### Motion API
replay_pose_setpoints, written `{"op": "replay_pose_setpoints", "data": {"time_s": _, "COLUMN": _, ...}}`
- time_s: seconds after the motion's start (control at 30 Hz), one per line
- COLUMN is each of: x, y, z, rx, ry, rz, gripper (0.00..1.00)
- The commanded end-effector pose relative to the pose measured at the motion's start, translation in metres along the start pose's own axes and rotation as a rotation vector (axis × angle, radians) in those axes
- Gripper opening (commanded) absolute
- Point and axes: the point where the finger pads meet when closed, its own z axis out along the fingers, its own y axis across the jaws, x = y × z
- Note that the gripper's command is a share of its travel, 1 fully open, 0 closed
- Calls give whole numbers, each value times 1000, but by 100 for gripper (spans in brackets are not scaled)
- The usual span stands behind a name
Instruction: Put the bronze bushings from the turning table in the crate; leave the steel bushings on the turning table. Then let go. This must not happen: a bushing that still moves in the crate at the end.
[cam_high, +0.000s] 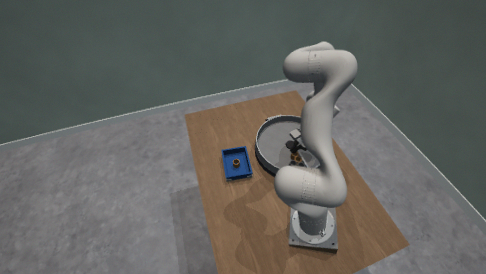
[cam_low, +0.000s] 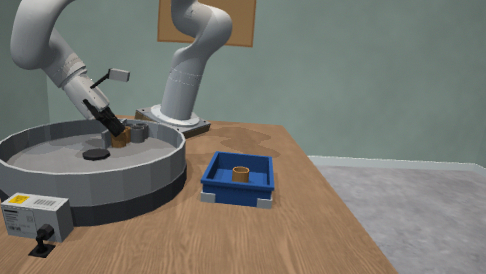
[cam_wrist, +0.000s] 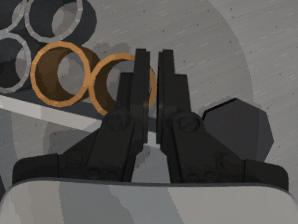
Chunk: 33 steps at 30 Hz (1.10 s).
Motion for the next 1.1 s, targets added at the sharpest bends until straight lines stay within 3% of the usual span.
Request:
{"op": "replay_pose_setpoints", "data": {"time_s": 0.0, "x": 1, "y": 1, "z": -2, "rx": -1, "ry": -1, "rz": -1, "gripper": 0}}
{"op": "replay_pose_setpoints", "data": {"time_s": 0.47, "x": 37, "y": 1, "z": -45, "rx": -1, "ry": -1, "rz": -1, "gripper": 0}}
{"op": "replay_pose_setpoints", "data": {"time_s": 0.73, "x": 47, "y": 0, "z": -57, "rx": -1, "ry": -1, "rz": -1, "gripper": 0}}
{"op": "replay_pose_setpoints", "data": {"time_s": 1.07, "x": 48, "y": 0, "z": -59, "rx": -1, "ry": -1, "rz": -1, "gripper": 0}}
